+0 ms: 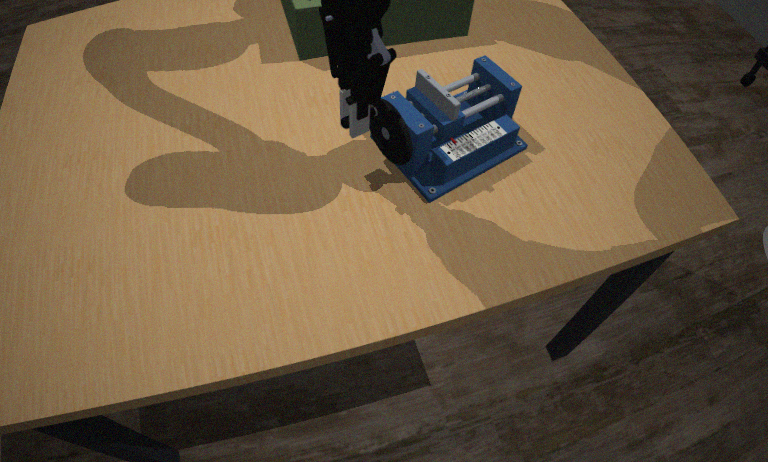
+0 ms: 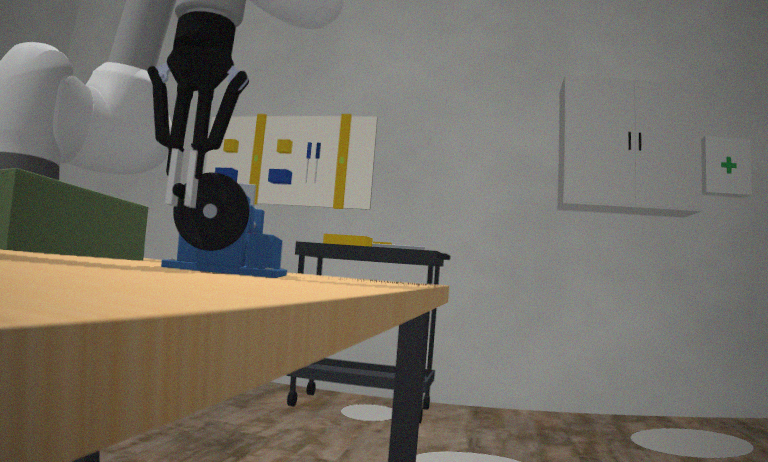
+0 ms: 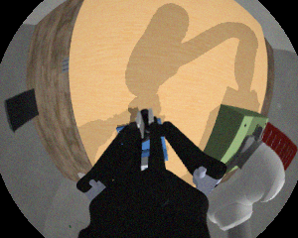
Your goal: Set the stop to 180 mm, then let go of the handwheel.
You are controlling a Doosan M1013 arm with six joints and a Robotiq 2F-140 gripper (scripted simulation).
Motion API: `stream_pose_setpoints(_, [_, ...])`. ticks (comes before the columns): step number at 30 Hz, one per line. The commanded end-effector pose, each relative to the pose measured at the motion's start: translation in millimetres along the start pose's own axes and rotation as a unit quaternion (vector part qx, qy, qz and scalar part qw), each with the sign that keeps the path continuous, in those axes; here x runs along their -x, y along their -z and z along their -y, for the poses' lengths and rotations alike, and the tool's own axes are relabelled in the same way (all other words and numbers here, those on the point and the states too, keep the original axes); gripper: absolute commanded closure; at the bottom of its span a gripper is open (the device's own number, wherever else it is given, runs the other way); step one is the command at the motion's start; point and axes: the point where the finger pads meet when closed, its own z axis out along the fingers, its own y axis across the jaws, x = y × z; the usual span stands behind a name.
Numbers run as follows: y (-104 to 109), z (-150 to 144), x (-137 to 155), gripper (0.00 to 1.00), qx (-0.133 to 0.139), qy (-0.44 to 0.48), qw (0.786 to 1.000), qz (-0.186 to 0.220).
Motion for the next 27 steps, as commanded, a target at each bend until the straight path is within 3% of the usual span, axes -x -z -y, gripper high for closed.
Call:
stream_pose_setpoints(1, [2.5, 1.7, 0.0, 0.96, -0.001, 0.000, 1.000, 0.000])
stream_pose_setpoints(27, [16.5, 22.4, 0.0, 0.96, -0.001, 0.000, 1.000, 0.000])
